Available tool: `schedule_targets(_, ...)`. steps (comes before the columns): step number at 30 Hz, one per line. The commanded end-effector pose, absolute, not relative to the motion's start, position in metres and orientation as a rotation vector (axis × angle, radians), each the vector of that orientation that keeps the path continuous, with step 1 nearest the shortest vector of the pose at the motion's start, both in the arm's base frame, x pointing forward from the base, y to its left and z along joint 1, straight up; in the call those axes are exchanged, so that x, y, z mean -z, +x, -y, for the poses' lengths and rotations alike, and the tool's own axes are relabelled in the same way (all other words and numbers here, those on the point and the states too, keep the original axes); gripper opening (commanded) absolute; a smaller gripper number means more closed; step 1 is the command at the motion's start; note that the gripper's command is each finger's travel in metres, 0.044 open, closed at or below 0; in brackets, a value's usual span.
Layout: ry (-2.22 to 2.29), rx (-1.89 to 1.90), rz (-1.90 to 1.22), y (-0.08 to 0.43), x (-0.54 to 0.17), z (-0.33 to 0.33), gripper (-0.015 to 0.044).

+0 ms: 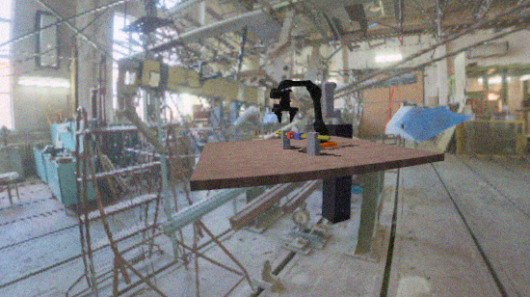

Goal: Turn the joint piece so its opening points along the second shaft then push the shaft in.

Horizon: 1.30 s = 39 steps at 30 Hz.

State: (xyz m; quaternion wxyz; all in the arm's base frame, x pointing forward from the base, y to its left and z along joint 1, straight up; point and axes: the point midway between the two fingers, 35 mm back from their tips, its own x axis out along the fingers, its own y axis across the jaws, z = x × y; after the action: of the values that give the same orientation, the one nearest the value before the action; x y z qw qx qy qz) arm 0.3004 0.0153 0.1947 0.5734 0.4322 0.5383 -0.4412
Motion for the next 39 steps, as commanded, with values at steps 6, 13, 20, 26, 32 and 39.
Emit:
schedule_targets(6, 1.186, 1.217, -1.148, 0.3, -0.19, -0.015, 0.044)
schedule_targets(13, 1.199, 1.23, -1.138, 0.301, -0.184, -0.015, 0.044)
schedule_targets(20, 1.199, 1.23, -1.138, 0.304, -0.157, -0.015, 0.044)
schedule_targets(26, 1.198, 1.23, -1.139, 0.305, -0.134, -0.015, 0.044)
schedule_targets(32, 1.197, 1.23, -1.139, 0.303, -0.112, -0.015, 0.044)
schedule_targets(39, 1.198, 1.23, -1.14, 0.304, -0.11, -0.027, 0.044)
